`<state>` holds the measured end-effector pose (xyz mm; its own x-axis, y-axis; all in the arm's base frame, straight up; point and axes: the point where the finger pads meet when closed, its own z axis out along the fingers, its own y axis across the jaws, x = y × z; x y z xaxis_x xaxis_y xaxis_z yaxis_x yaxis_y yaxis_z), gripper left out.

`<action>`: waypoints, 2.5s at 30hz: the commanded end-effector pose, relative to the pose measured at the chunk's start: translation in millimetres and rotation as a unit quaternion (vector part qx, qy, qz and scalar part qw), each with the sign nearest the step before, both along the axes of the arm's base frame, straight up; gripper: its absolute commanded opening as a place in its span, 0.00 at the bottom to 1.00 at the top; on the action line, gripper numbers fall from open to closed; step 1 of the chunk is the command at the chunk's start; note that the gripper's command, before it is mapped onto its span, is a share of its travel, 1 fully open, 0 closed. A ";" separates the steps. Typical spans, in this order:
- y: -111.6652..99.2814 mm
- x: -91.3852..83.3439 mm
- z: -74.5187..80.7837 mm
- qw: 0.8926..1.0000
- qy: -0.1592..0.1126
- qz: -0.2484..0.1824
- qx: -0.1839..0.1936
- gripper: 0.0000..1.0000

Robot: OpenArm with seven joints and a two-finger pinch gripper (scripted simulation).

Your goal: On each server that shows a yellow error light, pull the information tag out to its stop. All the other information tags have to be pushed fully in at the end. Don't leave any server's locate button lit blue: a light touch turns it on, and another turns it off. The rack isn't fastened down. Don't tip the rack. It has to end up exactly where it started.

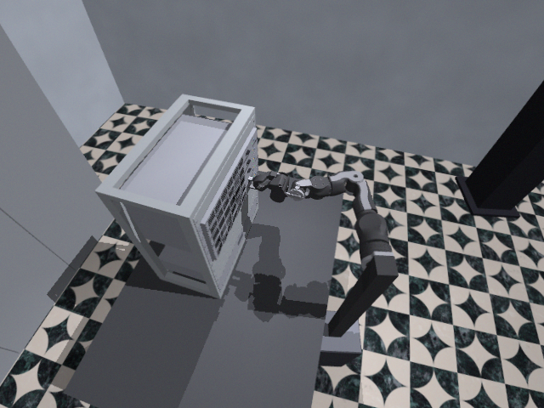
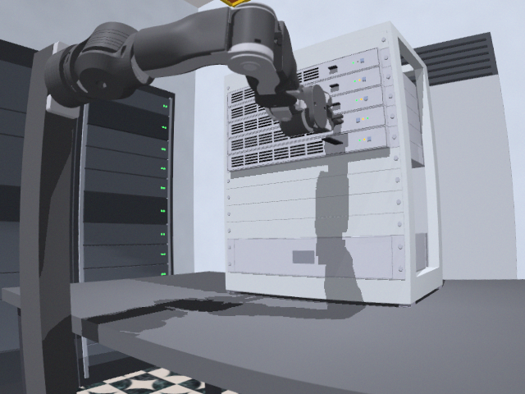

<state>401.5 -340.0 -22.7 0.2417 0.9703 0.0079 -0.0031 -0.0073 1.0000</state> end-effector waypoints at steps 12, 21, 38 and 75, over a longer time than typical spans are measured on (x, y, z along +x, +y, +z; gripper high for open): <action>7.3 -10.8 1.2 1.000 -0.004 0.006 0.000 0.00; 7.4 -10.9 1.2 1.000 -0.004 0.006 0.000 0.00; 11.0 -22.3 1.4 1.000 -0.004 0.006 -0.001 0.00; 12.5 -26.1 1.6 1.000 -0.004 0.005 -0.001 0.10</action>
<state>375.4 -327.8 -21.8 0.2341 0.9722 0.0100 -0.0056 -0.0089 0.9999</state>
